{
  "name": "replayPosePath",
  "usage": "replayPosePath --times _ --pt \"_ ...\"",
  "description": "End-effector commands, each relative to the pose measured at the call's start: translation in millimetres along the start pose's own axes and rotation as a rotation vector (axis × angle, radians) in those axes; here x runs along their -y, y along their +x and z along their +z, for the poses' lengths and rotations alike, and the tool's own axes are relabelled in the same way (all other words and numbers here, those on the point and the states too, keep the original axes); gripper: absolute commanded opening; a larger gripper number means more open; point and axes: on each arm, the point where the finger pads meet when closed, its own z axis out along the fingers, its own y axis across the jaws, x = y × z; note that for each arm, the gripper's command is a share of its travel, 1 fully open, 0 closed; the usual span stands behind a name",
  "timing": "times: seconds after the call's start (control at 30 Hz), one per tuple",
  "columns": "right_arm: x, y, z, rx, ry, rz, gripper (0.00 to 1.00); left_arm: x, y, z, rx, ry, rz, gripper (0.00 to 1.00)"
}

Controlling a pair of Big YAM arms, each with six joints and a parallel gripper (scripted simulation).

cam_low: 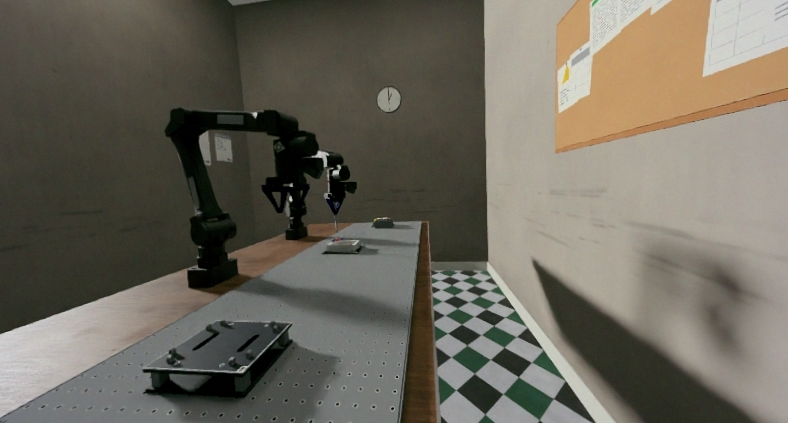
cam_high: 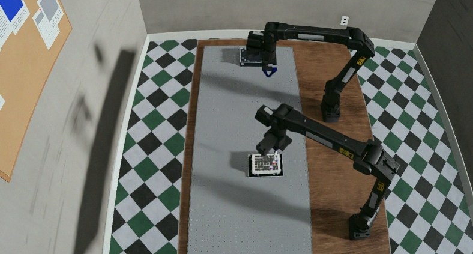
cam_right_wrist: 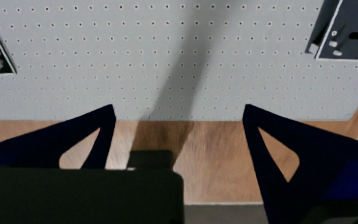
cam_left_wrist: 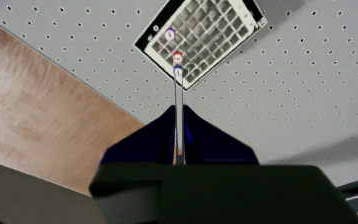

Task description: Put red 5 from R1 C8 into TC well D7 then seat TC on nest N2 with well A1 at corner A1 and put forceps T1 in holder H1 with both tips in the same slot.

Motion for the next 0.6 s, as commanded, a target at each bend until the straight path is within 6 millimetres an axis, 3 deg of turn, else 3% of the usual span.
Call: replayPosePath --times 0.0,0.57 --pt "2.4 -9.1 -11.3 0.03 0.008 0.002 1.0 2.0 -5.3 -8.7 -0.001 0.016 0.0 0.08" --pt "2.4 -9.1 -11.3 0.03 0.008 0.002 1.0 0.9 -5.2 -7.5 -0.001 0.016 0.0 0.07"
